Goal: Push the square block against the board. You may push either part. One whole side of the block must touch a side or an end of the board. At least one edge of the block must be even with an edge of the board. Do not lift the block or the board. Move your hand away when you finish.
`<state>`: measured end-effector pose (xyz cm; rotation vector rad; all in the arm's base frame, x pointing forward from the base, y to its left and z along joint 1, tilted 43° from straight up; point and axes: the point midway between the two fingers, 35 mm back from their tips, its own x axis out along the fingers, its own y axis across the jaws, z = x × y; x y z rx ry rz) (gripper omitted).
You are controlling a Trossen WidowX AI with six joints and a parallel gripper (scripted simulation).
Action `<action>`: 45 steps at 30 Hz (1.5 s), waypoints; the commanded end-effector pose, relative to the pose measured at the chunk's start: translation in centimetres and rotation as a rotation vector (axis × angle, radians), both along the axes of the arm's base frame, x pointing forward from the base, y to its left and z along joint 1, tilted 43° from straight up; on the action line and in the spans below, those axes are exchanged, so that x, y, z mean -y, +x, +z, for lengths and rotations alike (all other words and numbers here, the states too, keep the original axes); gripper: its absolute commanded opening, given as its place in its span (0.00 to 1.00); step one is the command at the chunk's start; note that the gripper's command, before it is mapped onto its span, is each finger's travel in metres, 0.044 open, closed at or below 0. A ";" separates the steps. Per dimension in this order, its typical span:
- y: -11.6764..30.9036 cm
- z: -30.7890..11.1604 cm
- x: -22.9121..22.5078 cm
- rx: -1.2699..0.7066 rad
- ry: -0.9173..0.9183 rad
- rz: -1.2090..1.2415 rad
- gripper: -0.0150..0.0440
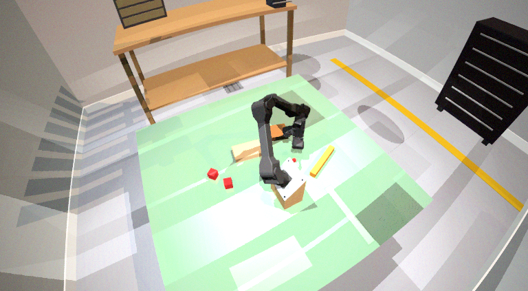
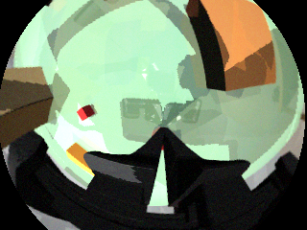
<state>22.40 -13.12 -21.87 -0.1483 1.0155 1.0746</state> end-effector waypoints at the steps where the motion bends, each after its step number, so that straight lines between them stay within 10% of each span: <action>1: -0.5 -0.5 0.1 -0.007 0.002 0.007 0.25; 45: 2.3 2.5 -1.3 -0.006 0.001 0.010 0.25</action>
